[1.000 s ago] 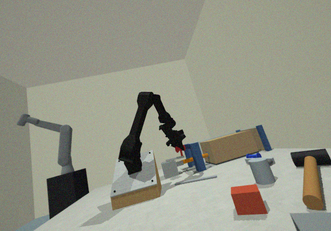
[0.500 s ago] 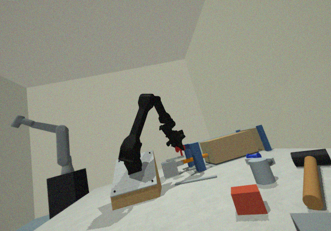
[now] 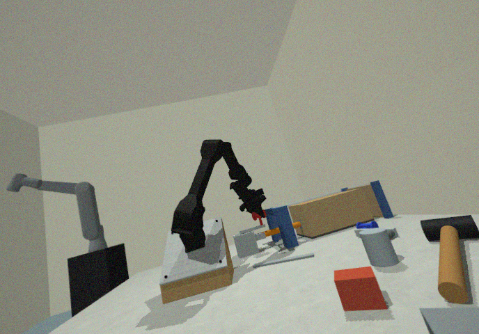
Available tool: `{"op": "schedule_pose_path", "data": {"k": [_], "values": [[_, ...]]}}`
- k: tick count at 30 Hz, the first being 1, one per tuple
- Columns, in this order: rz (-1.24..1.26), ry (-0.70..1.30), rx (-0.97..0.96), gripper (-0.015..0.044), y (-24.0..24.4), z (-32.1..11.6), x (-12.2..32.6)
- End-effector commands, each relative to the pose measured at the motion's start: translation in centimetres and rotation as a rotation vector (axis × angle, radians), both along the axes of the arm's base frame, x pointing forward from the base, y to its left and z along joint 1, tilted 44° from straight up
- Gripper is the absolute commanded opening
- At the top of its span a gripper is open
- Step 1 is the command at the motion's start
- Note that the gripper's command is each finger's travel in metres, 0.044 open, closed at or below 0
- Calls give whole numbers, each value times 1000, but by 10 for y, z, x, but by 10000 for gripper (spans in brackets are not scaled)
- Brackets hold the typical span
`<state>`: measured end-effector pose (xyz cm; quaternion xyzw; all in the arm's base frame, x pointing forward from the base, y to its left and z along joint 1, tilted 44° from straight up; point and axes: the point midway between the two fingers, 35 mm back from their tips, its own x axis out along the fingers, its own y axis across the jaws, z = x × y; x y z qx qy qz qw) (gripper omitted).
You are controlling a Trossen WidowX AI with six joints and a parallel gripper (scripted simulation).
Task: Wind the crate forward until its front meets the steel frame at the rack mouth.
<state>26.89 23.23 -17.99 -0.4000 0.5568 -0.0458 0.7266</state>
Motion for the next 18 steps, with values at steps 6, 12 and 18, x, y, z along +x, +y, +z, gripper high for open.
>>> {"op": "schedule_pose_path", "data": {"k": [6, 12, 18], "values": [[-1, 20, 25, 0, 16, -15, -13], [-1, 20, 26, 0, 22, -20, -18], [-1, 21, 26, 0, 28, -25, -24]]}}
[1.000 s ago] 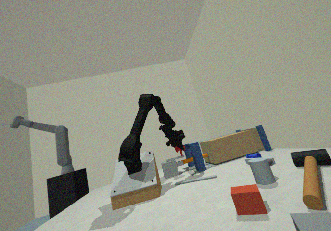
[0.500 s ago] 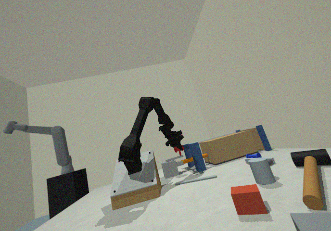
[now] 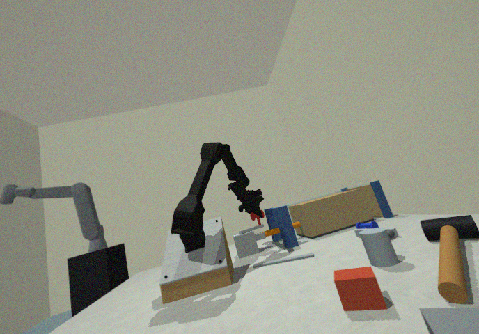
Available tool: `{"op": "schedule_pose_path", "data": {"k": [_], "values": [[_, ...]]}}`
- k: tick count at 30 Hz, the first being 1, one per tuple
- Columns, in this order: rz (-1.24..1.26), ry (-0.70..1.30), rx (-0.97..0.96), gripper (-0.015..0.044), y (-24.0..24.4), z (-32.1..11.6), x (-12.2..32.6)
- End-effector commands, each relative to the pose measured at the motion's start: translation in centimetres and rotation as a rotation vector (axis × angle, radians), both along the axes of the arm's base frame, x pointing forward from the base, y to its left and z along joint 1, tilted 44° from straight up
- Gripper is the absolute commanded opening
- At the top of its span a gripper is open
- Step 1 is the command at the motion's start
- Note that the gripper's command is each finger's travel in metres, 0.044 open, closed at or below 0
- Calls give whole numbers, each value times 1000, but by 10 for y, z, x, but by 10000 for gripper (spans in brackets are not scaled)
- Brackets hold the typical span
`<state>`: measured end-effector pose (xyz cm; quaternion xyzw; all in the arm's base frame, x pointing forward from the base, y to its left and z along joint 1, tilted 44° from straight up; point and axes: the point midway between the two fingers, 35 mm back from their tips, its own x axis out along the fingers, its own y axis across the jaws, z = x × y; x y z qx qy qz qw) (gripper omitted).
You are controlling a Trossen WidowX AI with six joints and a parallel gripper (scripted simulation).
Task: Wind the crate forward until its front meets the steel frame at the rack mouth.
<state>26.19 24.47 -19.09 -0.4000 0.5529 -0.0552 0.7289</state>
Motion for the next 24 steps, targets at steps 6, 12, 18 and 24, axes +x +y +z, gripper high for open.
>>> {"op": "schedule_pose_path", "data": {"k": [6, 12, 18, 24], "values": [[9, 37, 36, 0, 21, -18, -24], [9, 37, 37, 0, 25, -22, -32], [9, 38, 37, 0, 30, -25, -39], [9, 38, 38, 0, 33, -28, -48]]}}
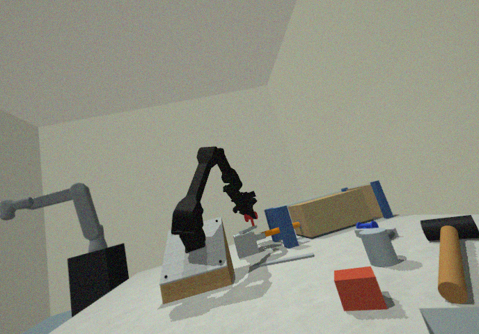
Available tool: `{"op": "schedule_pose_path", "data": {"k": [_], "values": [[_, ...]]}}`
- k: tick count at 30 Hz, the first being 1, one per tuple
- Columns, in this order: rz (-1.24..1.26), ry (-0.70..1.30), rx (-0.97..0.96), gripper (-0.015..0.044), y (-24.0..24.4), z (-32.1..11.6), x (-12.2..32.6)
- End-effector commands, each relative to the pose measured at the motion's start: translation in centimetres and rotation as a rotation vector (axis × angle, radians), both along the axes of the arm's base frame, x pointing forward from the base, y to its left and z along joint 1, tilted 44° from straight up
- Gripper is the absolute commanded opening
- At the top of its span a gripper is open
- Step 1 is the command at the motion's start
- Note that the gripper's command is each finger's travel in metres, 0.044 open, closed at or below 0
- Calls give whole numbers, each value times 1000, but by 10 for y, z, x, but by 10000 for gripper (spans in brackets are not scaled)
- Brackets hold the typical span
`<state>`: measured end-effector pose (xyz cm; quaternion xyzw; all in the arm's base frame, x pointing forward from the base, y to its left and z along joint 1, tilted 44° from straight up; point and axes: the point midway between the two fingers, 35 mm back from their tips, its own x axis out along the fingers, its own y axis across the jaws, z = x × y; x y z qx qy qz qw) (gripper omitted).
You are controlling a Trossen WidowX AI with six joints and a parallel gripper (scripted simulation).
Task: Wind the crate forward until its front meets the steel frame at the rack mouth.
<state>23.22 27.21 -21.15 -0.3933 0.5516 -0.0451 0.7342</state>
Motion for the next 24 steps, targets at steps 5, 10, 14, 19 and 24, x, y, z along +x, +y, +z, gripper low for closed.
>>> {"op": "schedule_pose_path", "data": {"k": [5, 10, 14, 19, 24], "values": [[1, 39, 13, 0, 9, -9, -26], [1, 40, 13, 0, 11, -11, -33], [1, 40, 14, 0, 12, -12, -39], [1, 41, 14, 0, 14, -13, -48], [1, 42, 14, 0, 15, -13, -55]]}}
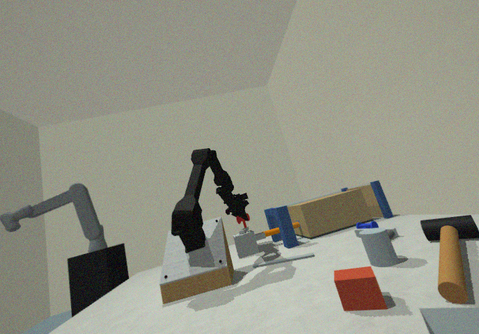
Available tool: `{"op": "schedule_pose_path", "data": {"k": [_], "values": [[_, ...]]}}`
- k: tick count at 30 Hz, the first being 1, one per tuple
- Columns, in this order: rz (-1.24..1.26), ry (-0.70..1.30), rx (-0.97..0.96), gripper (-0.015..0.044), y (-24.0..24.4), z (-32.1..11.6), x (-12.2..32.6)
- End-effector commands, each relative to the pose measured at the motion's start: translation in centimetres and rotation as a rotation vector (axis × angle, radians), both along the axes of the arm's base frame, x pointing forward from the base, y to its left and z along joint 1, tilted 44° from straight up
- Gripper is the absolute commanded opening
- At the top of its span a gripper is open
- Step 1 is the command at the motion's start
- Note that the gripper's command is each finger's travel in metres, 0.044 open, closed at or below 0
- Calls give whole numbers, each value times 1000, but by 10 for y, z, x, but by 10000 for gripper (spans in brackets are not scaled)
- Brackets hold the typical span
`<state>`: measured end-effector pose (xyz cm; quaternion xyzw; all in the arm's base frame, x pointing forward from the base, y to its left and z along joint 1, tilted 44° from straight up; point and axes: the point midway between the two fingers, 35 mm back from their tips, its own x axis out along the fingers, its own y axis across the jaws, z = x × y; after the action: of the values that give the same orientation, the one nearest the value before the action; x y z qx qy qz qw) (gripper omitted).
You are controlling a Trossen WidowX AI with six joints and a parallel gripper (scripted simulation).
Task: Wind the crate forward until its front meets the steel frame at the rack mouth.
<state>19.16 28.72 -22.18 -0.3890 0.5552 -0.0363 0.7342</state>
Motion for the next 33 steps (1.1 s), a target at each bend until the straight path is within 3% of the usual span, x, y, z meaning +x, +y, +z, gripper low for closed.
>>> {"op": "schedule_pose_path", "data": {"k": [1, 33], "values": [[-4, 30, -2, 0, 0, -3, -17], [-4, 35, -2, 0, -6, 4, -67]]}}
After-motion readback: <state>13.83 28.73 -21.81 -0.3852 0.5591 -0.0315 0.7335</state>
